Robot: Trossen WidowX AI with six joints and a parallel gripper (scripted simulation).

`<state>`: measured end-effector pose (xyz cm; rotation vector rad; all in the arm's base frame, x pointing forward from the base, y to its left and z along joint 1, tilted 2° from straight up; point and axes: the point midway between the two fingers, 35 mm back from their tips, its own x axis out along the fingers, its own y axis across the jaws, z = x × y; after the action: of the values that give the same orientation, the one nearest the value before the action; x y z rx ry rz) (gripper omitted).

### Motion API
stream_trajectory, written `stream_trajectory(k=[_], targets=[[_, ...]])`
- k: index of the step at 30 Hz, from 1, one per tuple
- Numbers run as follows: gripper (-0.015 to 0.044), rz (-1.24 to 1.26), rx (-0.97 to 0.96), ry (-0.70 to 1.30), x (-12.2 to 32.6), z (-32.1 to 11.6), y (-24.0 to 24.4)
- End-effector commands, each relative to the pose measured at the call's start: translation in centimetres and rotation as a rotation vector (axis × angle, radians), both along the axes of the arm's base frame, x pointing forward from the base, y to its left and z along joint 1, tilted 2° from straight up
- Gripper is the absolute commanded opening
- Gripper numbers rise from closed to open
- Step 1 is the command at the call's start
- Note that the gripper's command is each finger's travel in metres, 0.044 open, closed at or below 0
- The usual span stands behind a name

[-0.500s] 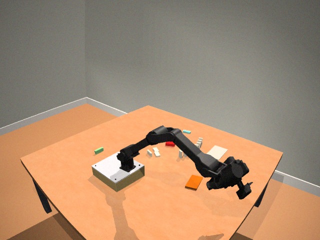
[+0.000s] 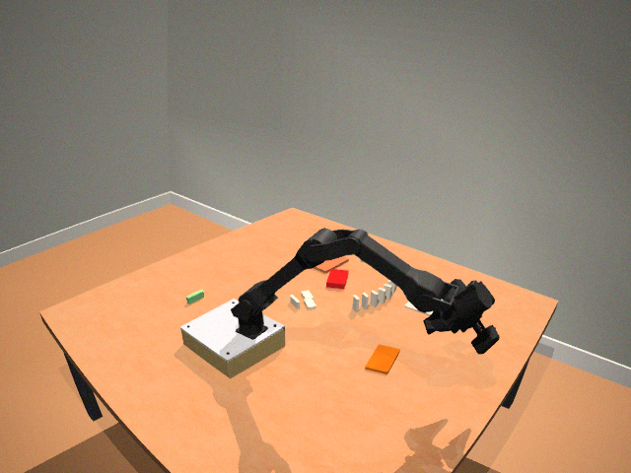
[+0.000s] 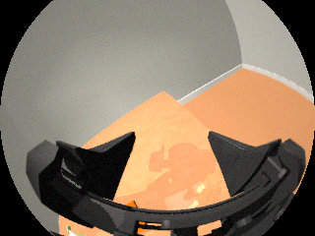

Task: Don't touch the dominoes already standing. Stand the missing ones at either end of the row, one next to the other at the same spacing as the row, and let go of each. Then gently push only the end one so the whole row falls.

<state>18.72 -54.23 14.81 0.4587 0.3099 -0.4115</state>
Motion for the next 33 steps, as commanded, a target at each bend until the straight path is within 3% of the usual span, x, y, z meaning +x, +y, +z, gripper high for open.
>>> stream_trajectory(k=[1,9,17,26,33], targets=[[0.044,0.094,0.024,0.081,6.0,-1.3,3.7],[0.044,0.289,0.026,0.245,15.3,-3.5,12.3],[0.044,0.513,-0.01,0.435,21.5,-5.6,23.2],[0.044,0.806,-0.11,0.682,23.6,-7.9,37.2],[0.044,1.066,-0.257,0.865,22.0,-9.1,48.1]])
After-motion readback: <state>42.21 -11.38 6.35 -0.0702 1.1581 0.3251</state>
